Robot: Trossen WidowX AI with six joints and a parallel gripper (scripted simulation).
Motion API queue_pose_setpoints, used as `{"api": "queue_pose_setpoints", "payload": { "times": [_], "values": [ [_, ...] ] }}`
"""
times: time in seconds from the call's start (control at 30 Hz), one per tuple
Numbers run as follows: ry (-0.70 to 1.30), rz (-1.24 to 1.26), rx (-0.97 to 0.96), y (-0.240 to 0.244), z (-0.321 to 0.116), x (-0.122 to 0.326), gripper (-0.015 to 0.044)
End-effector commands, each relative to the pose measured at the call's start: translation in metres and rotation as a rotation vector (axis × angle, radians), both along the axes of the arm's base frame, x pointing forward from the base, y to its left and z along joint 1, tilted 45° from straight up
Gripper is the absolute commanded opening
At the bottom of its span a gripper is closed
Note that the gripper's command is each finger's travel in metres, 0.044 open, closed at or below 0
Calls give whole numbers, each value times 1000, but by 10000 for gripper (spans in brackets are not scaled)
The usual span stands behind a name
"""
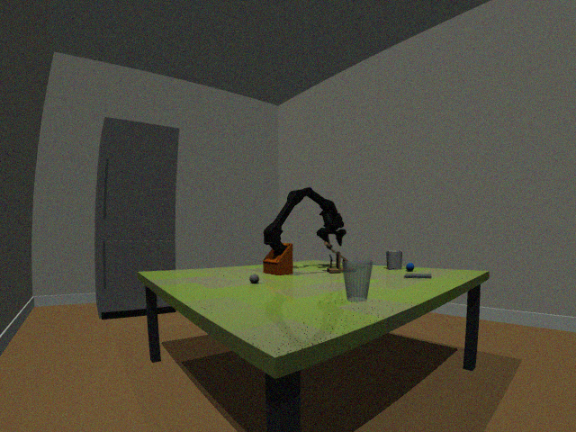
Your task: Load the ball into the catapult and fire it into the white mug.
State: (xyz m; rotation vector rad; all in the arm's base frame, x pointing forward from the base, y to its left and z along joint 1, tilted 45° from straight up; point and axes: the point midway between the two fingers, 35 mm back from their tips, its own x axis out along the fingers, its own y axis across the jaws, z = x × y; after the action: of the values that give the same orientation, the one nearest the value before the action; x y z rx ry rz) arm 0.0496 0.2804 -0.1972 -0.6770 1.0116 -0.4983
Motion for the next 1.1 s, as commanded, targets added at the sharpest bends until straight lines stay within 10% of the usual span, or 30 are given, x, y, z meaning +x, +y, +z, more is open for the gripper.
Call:
{"api": "queue_pose_setpoints", "payload": {
  "times": [0.0,1.07],
  "values": [
    [115,49,29,23,-5,12,440],
    [538,885,204,175,30,224,440]
  ]
}}
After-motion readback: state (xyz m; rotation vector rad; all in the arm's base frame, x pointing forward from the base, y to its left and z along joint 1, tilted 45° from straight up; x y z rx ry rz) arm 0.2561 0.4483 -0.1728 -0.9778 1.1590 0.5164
